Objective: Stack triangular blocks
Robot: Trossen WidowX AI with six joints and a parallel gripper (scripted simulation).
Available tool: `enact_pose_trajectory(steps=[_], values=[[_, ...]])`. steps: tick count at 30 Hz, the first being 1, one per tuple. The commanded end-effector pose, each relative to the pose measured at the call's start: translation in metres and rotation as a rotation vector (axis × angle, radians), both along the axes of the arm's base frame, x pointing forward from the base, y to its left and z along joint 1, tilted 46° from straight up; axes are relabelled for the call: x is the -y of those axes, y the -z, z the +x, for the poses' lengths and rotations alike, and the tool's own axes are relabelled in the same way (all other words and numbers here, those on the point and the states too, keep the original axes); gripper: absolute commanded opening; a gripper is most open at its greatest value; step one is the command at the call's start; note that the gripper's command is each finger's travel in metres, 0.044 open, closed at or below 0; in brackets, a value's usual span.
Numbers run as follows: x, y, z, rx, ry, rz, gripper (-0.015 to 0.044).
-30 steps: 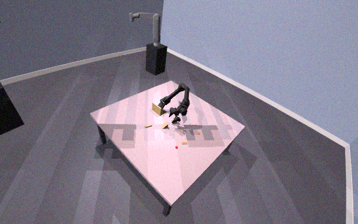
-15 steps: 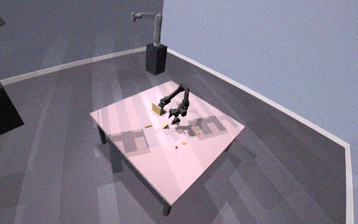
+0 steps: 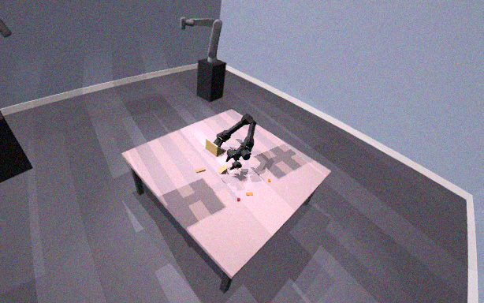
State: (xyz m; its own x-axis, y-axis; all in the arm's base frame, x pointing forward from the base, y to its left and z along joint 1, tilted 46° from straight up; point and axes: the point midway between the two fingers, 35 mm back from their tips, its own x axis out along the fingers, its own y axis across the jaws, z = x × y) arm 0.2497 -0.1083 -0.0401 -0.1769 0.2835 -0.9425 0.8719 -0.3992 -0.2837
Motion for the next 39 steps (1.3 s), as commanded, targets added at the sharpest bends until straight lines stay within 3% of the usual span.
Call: enact_pose_trajectory(steps=[1, 36, 39], values=[[-0.004, 0.009, -0.005, -0.016, 0.004, 0.009, 0.044], [-0.022, 0.056, -0.02, -0.016, 0.004, 0.01, 0.044], [-0.022, 0.056, -0.02, -0.016, 0.004, 0.01, 0.0361]])
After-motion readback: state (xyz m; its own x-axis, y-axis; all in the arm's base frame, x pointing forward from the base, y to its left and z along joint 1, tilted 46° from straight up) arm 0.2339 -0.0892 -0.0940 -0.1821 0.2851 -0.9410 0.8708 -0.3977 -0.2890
